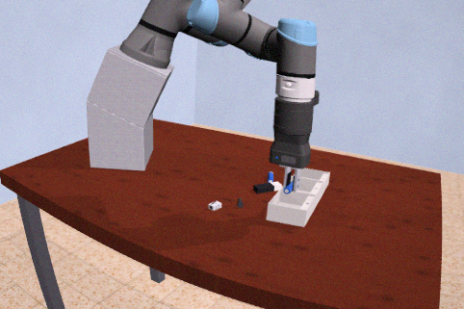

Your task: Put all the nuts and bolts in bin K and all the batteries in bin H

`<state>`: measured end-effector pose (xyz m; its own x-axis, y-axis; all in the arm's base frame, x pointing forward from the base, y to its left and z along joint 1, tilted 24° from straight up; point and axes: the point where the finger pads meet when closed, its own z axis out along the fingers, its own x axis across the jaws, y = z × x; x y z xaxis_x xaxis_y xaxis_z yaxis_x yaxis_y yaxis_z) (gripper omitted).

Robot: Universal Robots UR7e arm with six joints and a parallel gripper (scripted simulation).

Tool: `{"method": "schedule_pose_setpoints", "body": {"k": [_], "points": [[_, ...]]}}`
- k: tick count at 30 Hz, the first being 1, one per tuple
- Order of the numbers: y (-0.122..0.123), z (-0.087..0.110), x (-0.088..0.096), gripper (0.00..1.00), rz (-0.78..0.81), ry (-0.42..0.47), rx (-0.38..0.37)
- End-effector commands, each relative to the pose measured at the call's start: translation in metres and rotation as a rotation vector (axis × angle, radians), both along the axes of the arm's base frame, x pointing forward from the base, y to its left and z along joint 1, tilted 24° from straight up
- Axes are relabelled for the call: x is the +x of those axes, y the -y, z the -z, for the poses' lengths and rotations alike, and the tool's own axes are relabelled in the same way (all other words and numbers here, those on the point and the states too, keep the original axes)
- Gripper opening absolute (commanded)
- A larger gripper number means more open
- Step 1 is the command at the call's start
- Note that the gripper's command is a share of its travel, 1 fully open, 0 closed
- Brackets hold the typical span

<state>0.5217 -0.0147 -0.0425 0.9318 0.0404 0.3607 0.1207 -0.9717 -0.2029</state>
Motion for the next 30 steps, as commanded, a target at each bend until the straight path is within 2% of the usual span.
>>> {"method": "schedule_pose_setpoints", "body": {"k": [1, 14, 30], "points": [[0.000, 0.000, 0.000, 0.31, -0.086, 0.015, -0.020], [0.000, 0.000, 0.000, 0.31, -0.086, 0.015, -0.020], [-0.007, 0.025, 0.010, 0.31, -0.086, 0.015, -0.020]]}}
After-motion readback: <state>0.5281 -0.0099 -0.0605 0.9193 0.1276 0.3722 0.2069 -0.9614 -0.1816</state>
